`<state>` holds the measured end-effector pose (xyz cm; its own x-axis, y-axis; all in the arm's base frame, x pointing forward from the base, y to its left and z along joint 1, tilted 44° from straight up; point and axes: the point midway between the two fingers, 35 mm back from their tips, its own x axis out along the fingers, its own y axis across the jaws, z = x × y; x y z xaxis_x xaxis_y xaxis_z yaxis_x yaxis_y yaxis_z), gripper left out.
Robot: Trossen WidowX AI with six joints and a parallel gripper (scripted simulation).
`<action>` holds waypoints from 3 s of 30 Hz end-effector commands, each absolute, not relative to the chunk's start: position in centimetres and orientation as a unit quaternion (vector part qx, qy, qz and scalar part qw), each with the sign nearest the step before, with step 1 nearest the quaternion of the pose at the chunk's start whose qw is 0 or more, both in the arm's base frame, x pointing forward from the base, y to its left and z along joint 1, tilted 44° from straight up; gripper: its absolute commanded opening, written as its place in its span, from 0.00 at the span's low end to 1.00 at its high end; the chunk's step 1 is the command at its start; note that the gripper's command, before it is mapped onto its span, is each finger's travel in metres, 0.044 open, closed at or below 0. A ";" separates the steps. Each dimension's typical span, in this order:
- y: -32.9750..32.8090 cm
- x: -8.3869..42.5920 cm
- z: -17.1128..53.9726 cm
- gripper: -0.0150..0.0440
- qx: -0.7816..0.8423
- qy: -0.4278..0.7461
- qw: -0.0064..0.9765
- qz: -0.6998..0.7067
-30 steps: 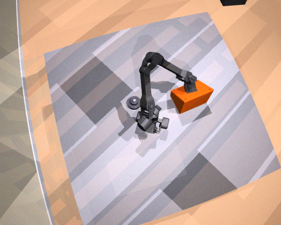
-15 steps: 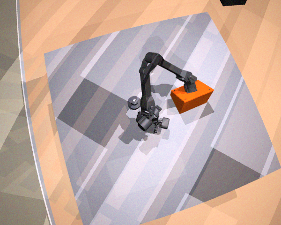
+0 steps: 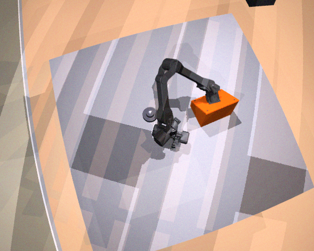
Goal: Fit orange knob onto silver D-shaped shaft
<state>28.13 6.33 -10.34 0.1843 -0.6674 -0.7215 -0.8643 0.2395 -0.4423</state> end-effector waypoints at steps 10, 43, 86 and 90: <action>7.3 27.9 -9.4 0.56 -0.609 0.630 0.470 0.105; 7.3 27.9 -9.3 0.56 -0.371 0.620 0.674 -0.155; 7.3 27.9 -9.3 0.56 0.002 0.467 0.769 -0.436; 7.3 27.9 -9.3 0.56 0.056 0.435 0.767 -0.468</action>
<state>27.92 7.26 -9.31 0.1865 -0.6712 -0.7174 0.6953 0.6061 -0.3862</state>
